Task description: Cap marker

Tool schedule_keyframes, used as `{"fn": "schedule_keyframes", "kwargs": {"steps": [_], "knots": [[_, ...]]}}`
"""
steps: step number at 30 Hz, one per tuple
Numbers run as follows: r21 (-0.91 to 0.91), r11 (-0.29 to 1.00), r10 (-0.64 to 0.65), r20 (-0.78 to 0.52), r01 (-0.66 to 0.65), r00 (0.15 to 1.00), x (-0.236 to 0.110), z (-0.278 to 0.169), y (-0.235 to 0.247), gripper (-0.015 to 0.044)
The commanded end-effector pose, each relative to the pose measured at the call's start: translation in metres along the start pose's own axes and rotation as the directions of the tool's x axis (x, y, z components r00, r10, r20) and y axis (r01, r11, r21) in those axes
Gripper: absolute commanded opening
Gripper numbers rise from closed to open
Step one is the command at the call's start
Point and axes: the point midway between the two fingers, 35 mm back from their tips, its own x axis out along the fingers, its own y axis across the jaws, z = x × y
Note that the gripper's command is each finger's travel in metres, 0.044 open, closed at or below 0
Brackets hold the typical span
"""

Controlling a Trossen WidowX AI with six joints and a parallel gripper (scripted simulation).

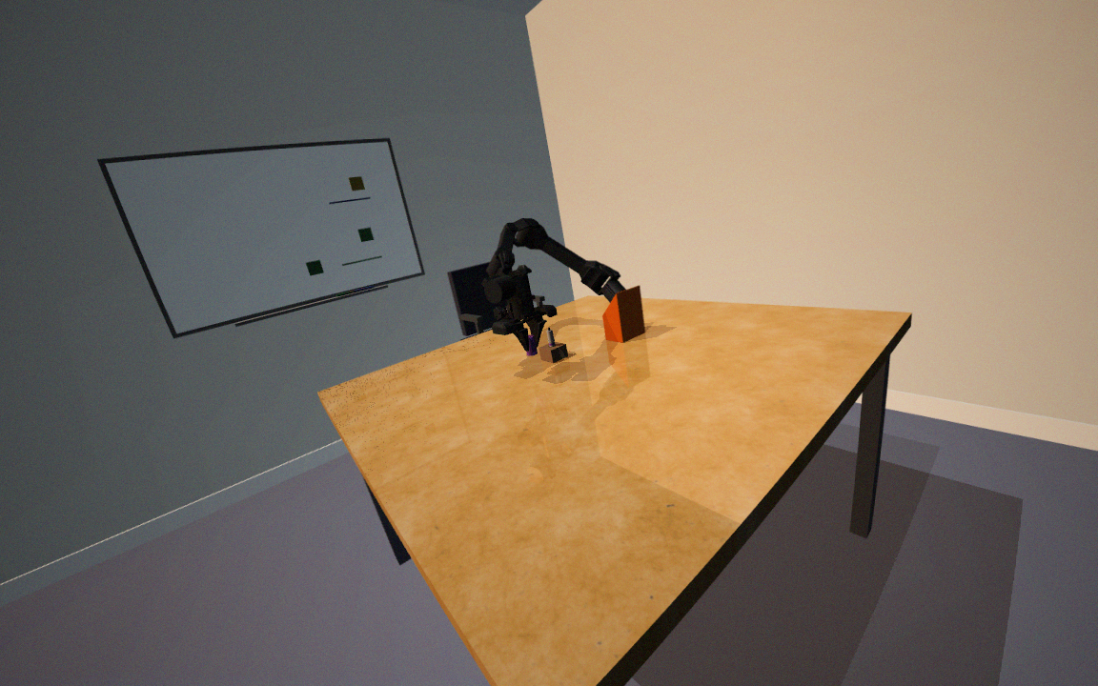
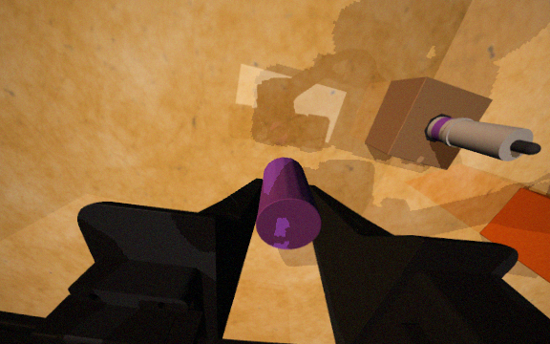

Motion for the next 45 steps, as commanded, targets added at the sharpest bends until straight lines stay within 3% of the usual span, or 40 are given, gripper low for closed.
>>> {"fn": "schedule_keyframes", "kwargs": {"steps": [1,45], "knots": [[0.002,1.0,-0.002,-0.003,0.002,1.0,-0.006,0.003,-0.008,0.0],[-0.003,1.0,-0.007,-0.003,0.007,1.0,-0.053,0.047,-0.117,0.0]]}}
